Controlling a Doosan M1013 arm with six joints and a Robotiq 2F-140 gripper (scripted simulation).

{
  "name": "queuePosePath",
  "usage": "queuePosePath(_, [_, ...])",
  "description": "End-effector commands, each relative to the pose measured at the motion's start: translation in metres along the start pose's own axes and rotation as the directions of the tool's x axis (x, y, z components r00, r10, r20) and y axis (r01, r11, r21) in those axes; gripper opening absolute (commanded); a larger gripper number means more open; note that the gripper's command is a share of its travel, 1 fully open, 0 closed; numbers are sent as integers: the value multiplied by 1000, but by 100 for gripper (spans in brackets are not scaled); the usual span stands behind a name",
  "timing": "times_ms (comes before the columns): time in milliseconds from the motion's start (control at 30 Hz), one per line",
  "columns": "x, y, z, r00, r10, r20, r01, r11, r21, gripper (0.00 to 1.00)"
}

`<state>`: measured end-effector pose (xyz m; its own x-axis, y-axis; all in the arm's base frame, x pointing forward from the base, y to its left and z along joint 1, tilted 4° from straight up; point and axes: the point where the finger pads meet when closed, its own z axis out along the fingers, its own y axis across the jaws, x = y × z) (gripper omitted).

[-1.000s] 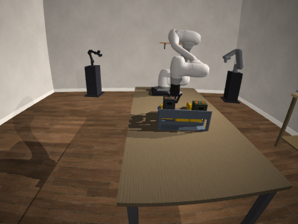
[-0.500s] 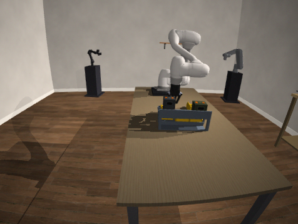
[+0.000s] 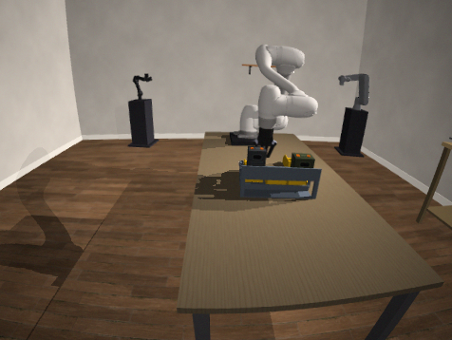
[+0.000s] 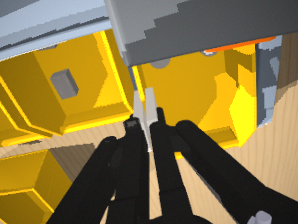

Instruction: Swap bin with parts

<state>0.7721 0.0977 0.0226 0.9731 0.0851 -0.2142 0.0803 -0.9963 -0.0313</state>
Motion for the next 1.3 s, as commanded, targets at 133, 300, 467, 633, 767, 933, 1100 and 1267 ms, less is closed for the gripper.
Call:
queuePosePath(133, [1,0,0,1000,0,-2,0,1000,0,10])
queuePosePath(300, [1,0,0,1000,0,-3,0,1000,0,10])
queuePosePath(467, [1,0,0,1000,0,-3,0,1000,0,10])
queuePosePath(633, [1,0,0,1000,0,-3,0,1000,0,10])
queuePosePath(767, [1,0,0,1000,0,-3,0,1000,0,10])
queuePosePath(933, [1,0,1,1000,0,-13,0,1000,0,10])
queuePosePath(1100, [0,0,2,1000,0,-30,0,1000,0,10])
queuePosePath(1267, [0,0,2,999,0,-34,0,1000,0,10])
